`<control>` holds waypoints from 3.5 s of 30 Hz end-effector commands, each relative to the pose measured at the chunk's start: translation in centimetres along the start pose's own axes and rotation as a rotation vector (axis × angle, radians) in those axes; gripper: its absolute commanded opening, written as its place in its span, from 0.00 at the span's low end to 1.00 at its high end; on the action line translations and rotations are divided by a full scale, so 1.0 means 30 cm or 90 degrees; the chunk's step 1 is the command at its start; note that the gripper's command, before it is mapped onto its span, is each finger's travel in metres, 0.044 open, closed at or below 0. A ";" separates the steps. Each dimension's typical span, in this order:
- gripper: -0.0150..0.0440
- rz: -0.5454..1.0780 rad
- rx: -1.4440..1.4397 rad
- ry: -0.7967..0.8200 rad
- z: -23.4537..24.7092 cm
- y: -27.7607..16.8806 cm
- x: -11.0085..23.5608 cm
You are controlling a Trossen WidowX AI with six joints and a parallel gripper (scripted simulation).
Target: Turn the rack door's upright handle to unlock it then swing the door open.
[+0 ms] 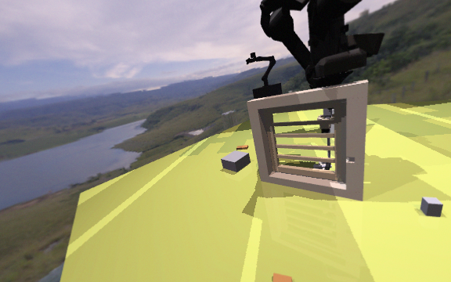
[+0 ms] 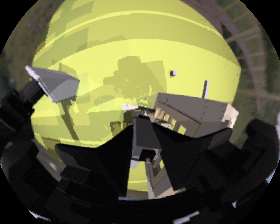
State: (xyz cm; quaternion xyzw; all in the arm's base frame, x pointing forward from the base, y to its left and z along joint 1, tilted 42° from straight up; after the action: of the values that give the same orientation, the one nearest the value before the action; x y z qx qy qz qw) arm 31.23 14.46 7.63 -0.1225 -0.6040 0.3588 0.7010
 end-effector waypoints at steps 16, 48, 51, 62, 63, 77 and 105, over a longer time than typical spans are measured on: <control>0.73 0.008 -0.163 -0.001 -0.001 -0.005 -0.005; 0.73 0.005 -1.172 -0.007 -0.001 -0.005 -0.005; 0.73 0.005 -1.267 -0.008 -0.001 -0.005 -0.005; 0.73 0.003 -1.614 -0.010 -0.001 -0.005 -0.005; 0.73 0.002 -1.645 -0.010 -0.001 -0.005 -0.005; 0.73 -0.001 -2.087 -0.013 -0.001 -0.005 -0.006; 0.32 -0.004 -2.323 -0.014 -0.001 -0.005 -0.006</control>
State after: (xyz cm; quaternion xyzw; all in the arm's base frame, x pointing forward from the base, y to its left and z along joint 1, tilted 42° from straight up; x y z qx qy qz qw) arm 31.32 14.31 7.64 0.6459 0.1992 0.6750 0.2958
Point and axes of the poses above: the point midway between the two fingers, 35 mm back from their tips, its own x axis back along the fingers, its own z axis across the jaws, y = z × x, the point moved 8 cm from there along x, back along the fingers, and after that the axes turned 10 degrees about -x, right-handed, at the moved point
